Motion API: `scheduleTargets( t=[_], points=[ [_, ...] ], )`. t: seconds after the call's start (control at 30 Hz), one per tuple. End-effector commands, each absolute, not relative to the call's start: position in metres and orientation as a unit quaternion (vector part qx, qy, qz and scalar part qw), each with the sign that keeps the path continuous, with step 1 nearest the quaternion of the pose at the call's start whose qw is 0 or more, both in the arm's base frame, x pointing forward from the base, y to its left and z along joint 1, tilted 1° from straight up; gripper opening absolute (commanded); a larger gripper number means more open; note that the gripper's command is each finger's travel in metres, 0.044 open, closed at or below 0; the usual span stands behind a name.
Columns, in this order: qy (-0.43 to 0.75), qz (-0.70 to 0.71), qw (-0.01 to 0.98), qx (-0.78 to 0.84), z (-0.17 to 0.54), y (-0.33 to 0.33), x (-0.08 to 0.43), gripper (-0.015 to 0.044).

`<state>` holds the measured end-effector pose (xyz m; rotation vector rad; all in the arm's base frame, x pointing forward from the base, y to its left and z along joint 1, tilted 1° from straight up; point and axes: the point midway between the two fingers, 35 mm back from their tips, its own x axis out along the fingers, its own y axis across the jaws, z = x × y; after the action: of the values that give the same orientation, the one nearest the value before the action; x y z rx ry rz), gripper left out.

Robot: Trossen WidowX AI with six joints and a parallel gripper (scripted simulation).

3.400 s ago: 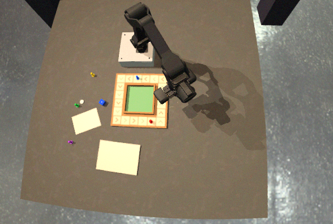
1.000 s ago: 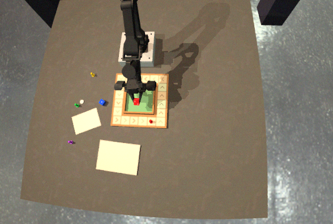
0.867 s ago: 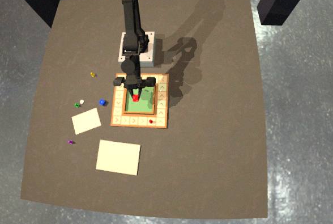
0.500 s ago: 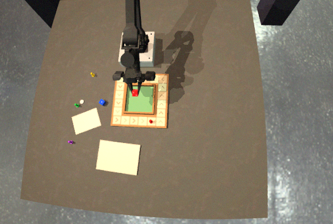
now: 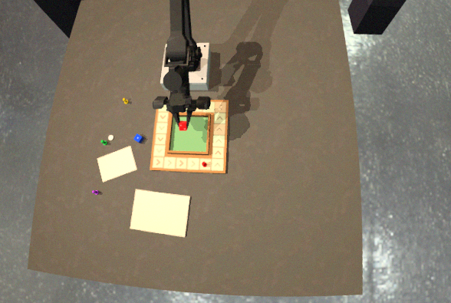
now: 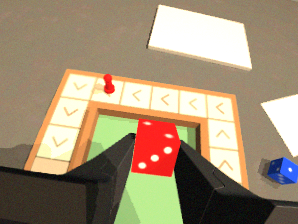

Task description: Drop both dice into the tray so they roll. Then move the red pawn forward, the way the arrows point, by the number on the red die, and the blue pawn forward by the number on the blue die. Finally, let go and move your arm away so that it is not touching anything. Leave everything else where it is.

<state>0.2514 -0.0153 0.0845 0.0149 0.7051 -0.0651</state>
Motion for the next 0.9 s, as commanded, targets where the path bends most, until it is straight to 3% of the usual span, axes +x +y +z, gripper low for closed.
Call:
scheduleTargets(
  t=[0.0, 0.3, 0.87],
  points=[
    [0.345, -0.032, 0.938, 0.007, 0.085, -0.015, 0.252, 0.0210],
    [0.350, -0.030, 0.936, 0.008, 0.124, -0.015, 0.251, 0.0440],
    [0.681, -0.025, 0.731, 0.019, 0.079, -0.016, 0.272, 0.0440]
  ],
)
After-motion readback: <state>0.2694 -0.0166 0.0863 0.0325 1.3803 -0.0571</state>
